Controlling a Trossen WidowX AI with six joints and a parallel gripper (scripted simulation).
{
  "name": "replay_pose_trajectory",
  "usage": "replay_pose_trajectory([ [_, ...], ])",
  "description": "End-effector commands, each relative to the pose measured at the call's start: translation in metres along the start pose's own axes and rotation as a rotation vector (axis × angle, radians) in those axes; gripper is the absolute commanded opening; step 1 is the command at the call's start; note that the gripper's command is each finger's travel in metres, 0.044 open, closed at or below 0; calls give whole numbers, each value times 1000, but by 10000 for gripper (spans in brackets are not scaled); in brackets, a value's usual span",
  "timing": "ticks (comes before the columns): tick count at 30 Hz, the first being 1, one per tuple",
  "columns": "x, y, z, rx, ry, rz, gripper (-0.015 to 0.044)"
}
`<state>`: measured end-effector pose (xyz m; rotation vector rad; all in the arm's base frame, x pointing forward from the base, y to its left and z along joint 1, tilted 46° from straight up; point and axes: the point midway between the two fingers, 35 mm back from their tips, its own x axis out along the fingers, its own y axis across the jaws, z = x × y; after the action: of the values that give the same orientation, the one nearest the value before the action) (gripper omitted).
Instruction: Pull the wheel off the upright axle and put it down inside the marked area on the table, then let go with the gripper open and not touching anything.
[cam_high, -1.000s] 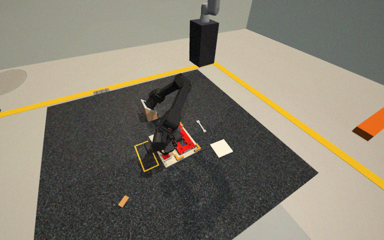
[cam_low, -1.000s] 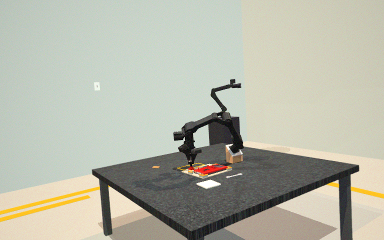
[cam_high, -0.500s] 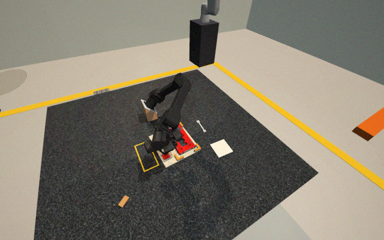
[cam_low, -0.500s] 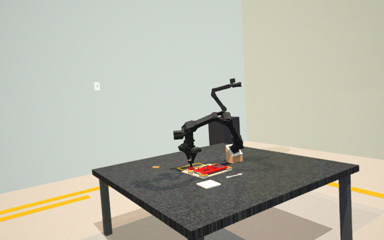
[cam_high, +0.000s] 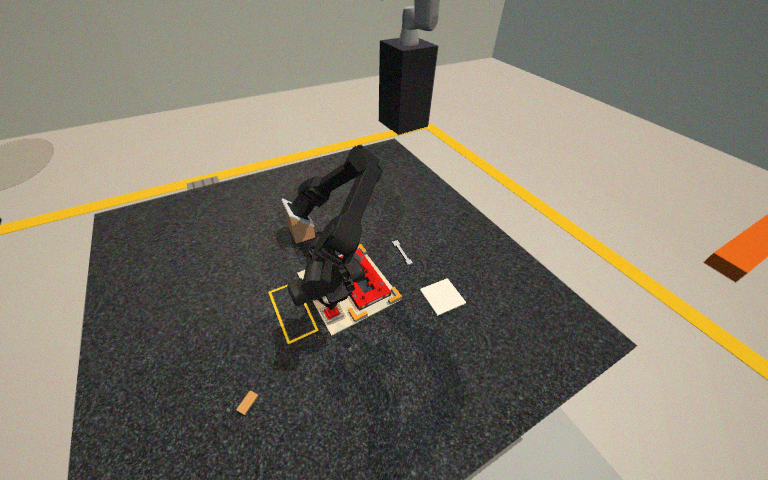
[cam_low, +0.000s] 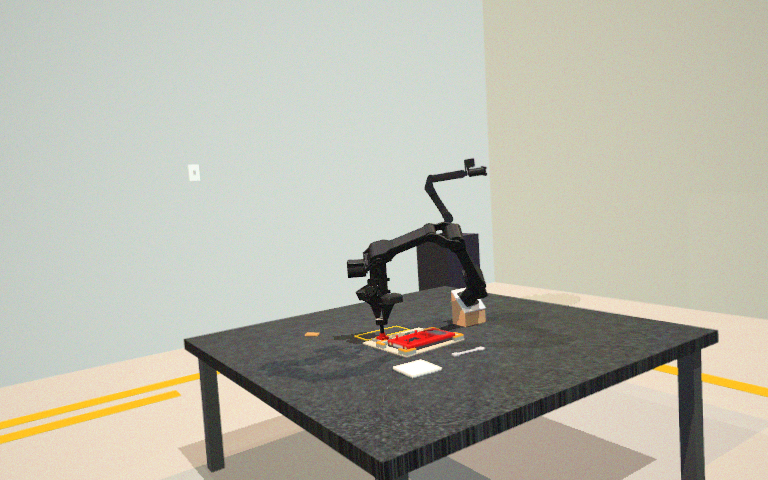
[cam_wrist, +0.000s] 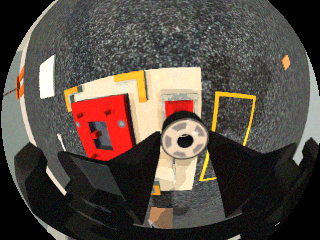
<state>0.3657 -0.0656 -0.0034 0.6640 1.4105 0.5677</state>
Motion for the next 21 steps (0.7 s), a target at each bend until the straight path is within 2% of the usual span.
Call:
replay_pose_trajectory([
  [1, -3, 0, 1, -5, -2, -7, 0],
  [11, -7, 0, 1, -5, -3, -6, 0],
  [21, -40, 1, -3, -4, -2, -8, 0],
])
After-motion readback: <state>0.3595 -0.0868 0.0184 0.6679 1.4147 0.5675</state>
